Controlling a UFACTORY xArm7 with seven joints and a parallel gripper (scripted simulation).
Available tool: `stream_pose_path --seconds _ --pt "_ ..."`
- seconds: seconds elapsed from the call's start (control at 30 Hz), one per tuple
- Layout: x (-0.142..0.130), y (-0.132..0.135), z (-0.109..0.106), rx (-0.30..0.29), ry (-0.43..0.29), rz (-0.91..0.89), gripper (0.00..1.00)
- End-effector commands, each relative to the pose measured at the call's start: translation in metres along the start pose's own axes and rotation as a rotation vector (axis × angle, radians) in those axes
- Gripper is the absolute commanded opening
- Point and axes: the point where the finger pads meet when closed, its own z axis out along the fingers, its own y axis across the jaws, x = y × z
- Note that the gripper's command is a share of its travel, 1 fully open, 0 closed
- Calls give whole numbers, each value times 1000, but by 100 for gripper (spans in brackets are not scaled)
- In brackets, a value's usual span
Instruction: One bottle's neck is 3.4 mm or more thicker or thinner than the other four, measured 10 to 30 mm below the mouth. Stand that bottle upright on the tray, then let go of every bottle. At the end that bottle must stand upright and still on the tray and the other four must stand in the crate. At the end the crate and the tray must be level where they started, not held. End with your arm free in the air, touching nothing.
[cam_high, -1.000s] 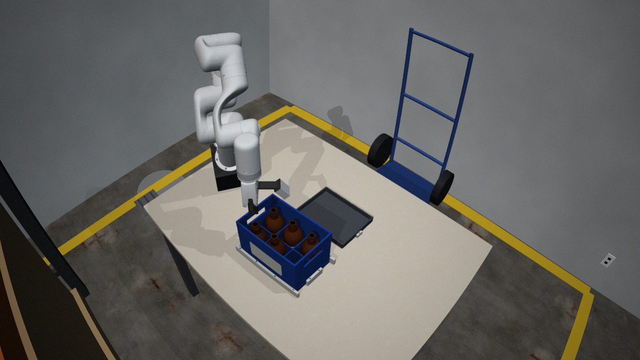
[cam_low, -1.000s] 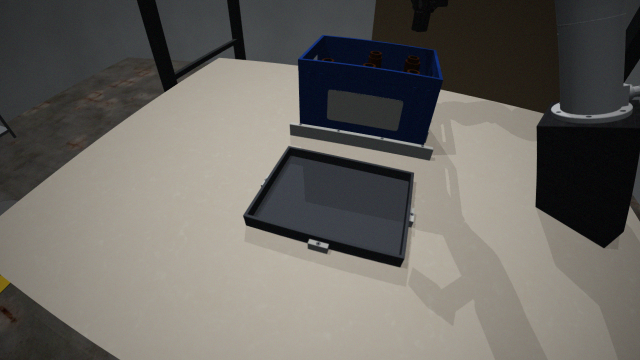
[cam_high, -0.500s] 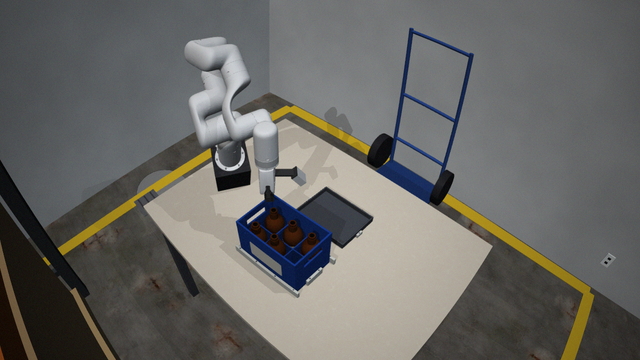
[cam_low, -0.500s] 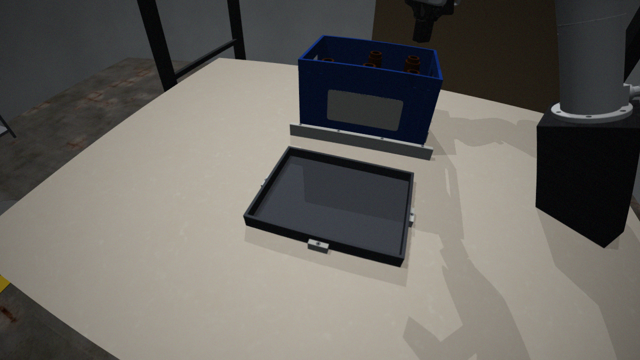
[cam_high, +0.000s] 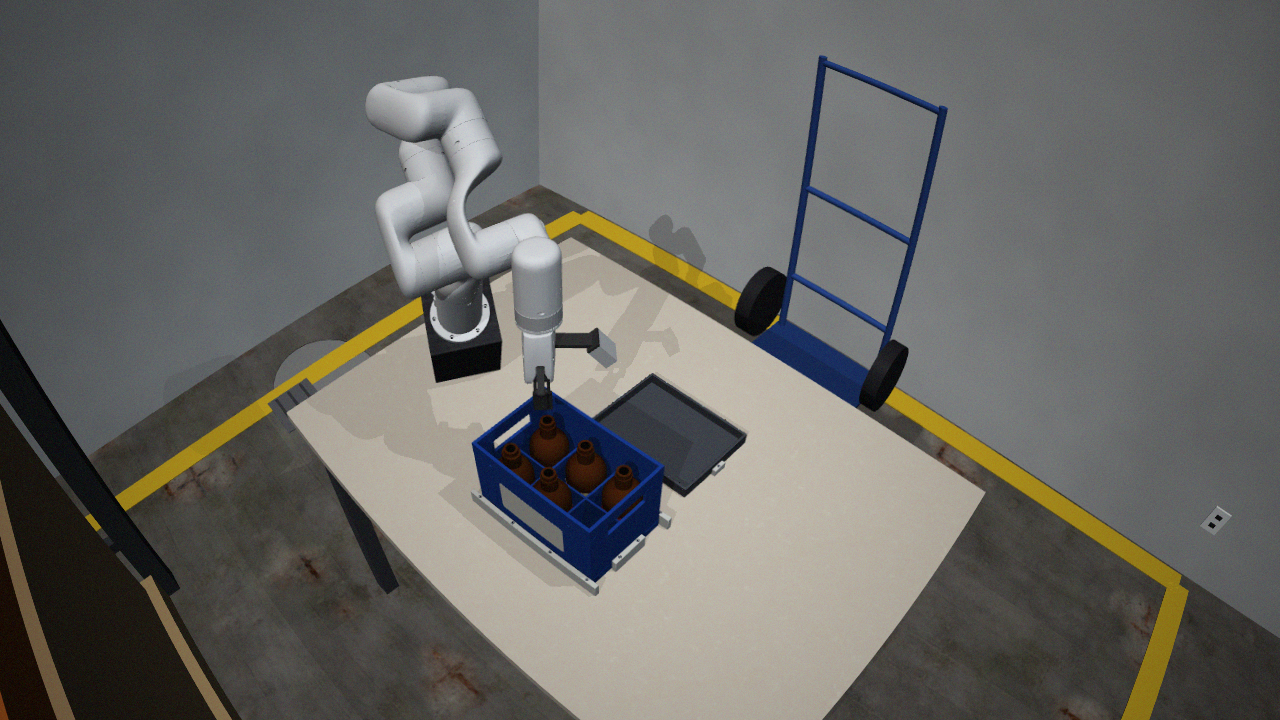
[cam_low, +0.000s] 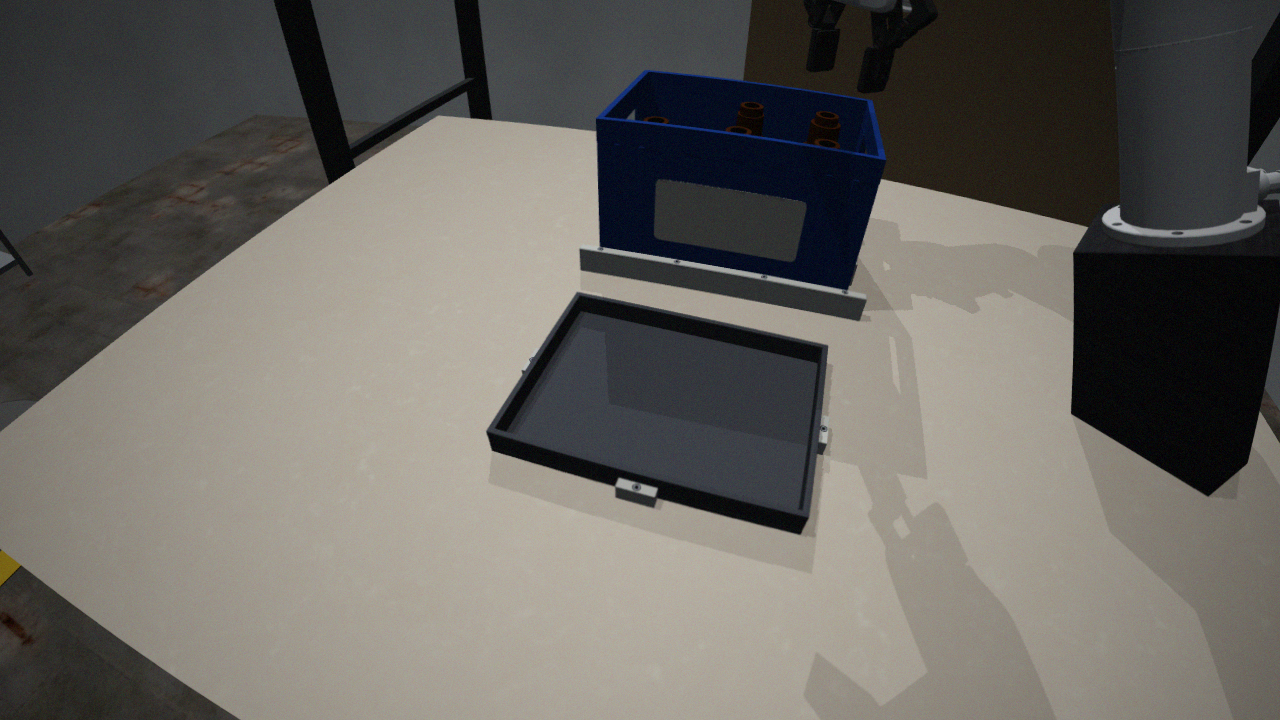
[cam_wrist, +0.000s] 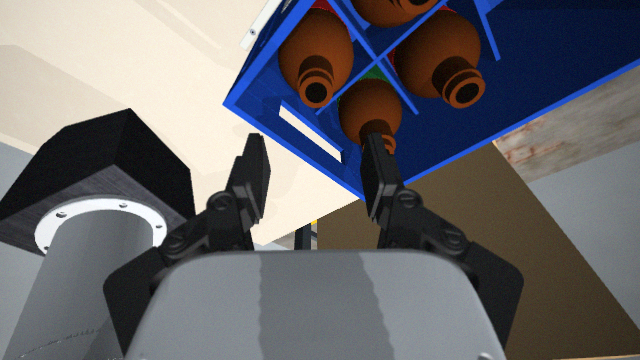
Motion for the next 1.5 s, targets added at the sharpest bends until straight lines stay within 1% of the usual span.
stream_pose_path --seconds 0.0,0.93,1.2,1.47 --pt "1 1 -1 -2 2 -1 65" --pt "1 1 -1 -2 2 -1 65" --pt "1 1 2 -2 2 0 65" --pt "2 1 9 -2 3 0 65"
